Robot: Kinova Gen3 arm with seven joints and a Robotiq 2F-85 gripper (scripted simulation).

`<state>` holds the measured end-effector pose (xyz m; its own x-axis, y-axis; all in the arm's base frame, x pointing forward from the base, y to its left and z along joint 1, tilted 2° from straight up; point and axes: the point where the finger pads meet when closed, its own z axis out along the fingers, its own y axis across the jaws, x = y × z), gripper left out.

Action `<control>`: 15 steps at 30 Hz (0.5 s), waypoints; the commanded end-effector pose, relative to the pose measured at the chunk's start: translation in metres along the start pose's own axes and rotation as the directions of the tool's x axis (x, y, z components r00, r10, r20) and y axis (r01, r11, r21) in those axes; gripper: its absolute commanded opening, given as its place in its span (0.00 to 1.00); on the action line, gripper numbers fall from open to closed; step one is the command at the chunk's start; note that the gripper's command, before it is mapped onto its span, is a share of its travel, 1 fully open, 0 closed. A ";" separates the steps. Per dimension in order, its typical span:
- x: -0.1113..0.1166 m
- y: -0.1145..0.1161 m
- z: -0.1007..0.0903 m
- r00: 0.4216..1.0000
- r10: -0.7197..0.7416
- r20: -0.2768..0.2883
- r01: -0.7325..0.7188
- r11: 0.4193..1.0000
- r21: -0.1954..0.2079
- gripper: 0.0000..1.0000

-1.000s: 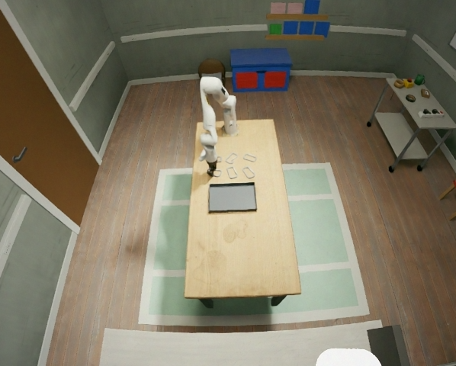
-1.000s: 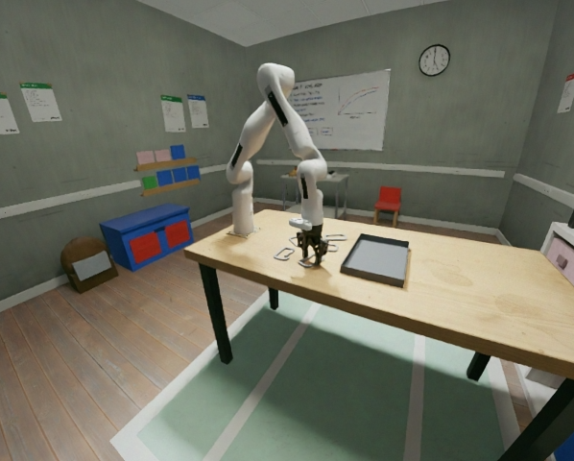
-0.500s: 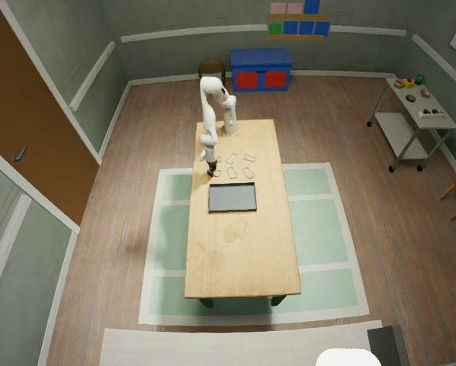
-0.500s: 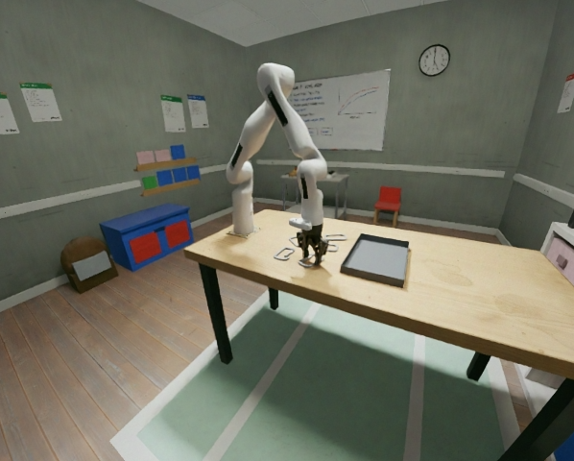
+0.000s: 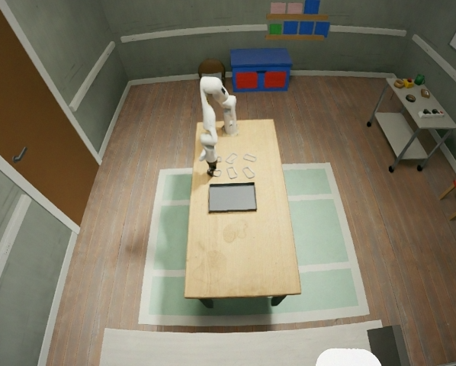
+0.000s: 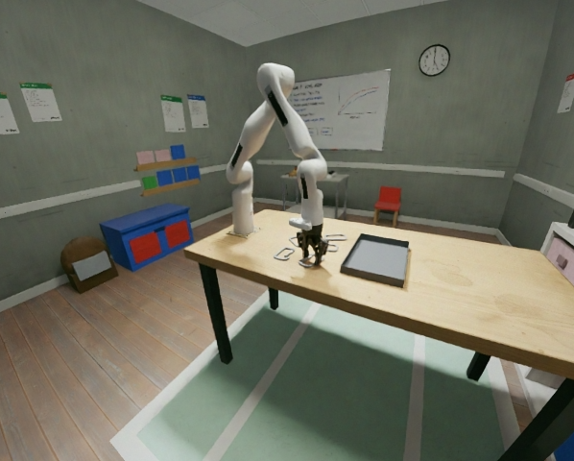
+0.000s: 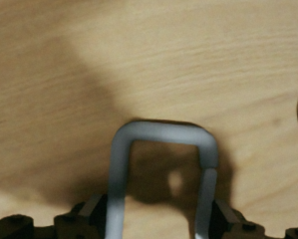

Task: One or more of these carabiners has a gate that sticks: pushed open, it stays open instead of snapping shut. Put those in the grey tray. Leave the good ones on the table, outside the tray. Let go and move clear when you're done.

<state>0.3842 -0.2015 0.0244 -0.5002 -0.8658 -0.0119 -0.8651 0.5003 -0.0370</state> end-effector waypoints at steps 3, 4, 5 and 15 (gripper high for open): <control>0.000 -0.001 -0.001 1.000 0.000 0.000 0.000 1.000 0.002 0.61; 0.000 -0.001 -0.001 1.000 0.000 0.000 0.000 1.000 0.002 0.61; 0.000 -0.001 -0.001 1.000 0.000 0.000 0.000 1.000 0.002 0.61; 0.000 -0.001 -0.001 1.000 0.000 0.000 0.000 1.000 0.002 0.59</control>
<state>0.3842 -0.2014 0.0246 -0.5002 -0.8658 -0.0119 -0.8651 0.5003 -0.0370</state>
